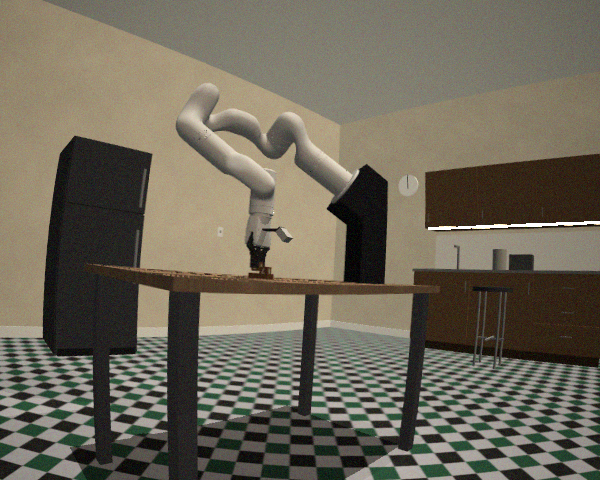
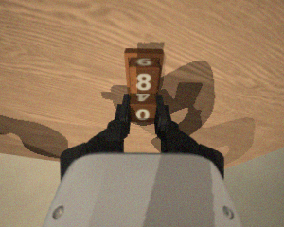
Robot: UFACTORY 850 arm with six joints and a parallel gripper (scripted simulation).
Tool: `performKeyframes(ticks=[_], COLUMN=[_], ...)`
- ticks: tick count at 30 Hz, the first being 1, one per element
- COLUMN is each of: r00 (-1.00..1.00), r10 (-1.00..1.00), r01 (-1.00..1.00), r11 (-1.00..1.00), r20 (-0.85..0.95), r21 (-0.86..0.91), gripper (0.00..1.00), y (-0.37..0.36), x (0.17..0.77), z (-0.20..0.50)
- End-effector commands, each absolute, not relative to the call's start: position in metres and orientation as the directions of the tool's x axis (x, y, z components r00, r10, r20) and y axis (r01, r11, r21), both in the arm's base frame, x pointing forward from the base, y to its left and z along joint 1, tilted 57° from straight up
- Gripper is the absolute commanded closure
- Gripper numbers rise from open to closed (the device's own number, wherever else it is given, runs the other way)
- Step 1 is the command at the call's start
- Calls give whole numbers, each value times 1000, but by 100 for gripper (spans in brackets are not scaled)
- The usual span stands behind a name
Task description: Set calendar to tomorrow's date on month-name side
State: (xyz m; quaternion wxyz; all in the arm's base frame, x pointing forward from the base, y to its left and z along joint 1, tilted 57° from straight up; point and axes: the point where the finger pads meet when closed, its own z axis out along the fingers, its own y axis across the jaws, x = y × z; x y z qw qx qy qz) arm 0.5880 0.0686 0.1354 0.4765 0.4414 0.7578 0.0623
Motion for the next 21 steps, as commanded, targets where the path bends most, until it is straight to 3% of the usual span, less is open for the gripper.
performKeyframes(ticks=[1,21], r00=[-157,-157], r10=[728,728], r01=[609,609], r11=[603,603], r20=[-667,-667], r21=[515,515], gripper=[73,73], y=[68,68], x=[590,591], z=[134,133])
